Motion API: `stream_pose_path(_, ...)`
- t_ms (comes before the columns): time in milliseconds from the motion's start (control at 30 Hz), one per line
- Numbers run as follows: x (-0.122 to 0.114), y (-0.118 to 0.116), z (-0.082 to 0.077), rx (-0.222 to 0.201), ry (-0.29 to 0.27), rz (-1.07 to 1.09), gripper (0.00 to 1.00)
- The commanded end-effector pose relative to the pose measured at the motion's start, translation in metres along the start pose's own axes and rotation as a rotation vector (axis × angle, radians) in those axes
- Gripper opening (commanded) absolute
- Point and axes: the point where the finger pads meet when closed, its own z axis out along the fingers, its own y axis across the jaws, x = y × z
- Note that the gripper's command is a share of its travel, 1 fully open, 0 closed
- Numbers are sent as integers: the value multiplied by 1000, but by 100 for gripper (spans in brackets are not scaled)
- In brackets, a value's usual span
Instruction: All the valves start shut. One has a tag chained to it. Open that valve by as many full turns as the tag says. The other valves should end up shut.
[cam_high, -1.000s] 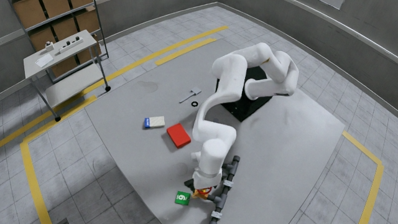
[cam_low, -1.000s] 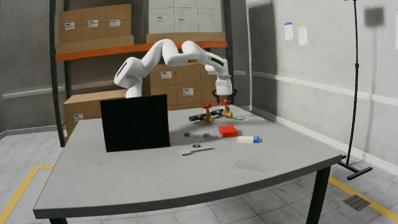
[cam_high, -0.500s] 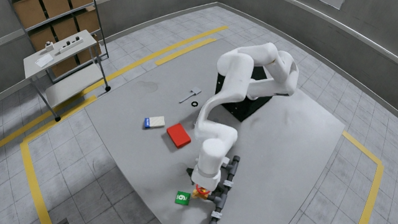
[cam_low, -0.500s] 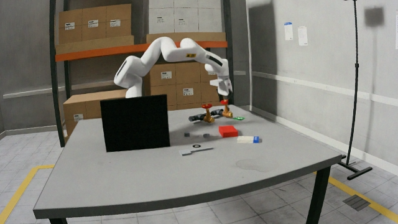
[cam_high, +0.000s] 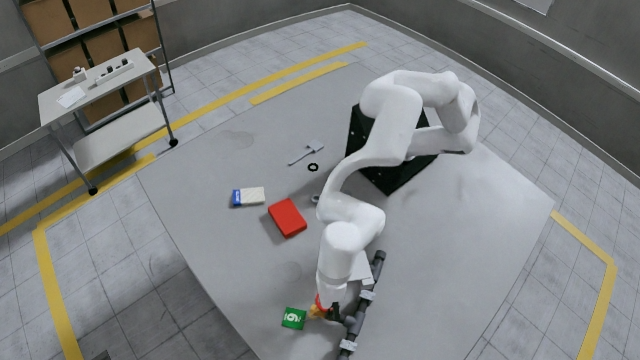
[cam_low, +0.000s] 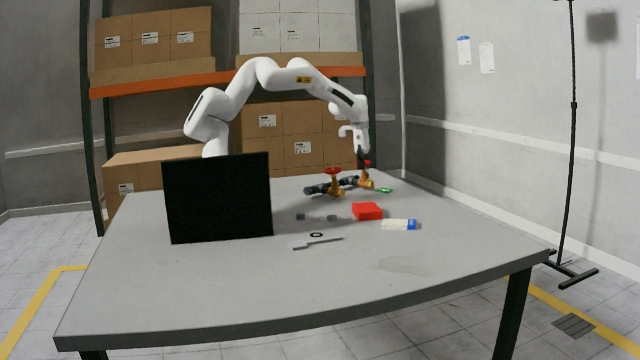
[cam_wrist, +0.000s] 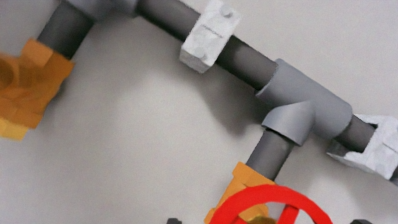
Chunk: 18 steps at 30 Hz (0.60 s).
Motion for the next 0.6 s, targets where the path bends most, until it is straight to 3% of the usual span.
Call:
stream_pose_path(0,-1,1,-1,2,-20,279,100)
stream_pose_path(267,-1,1,-1,0,-31,769,100)
stream_pose_path(567,-1,1,-1,0,-38,904,100)
